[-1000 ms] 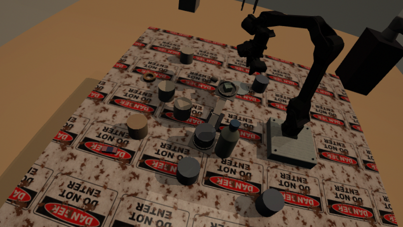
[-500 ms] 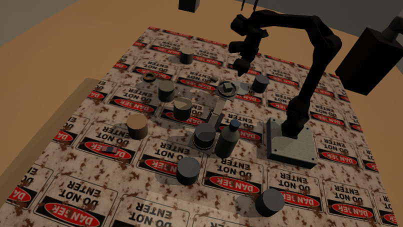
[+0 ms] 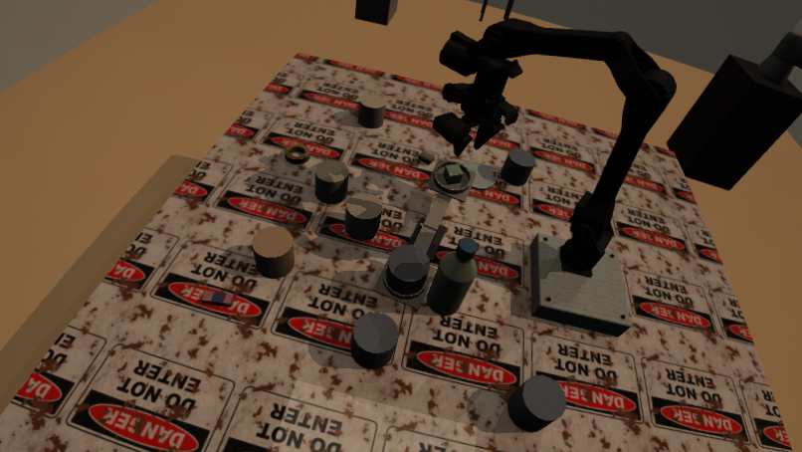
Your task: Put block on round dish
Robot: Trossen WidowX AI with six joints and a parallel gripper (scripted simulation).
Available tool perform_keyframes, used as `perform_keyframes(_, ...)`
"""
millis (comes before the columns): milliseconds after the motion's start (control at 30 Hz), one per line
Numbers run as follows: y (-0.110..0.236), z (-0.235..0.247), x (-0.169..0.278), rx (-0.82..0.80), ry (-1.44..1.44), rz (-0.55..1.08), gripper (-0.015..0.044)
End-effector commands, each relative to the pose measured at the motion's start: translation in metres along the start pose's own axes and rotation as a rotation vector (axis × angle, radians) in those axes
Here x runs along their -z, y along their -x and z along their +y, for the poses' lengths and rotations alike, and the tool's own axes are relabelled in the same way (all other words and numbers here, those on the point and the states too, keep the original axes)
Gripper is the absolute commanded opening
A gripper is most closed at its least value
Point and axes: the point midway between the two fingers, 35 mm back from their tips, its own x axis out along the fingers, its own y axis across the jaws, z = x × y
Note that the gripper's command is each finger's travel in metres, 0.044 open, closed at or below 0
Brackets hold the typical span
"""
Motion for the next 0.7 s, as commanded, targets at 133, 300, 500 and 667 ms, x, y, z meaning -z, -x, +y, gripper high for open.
perform_keyframes(133,0.004,0.025,0.008,-0.011,-0.26,0.013,0.026)
perform_keyframes(300,0.005,0.033,0.011,-0.012,-0.347,0.017,0.026)
perform_keyframes(500,-0.001,0.034,0.011,-0.012,-0.347,0.017,0.026)
perform_keyframes(667,-0.01,0.034,0.012,-0.012,-0.347,0.017,0.026)
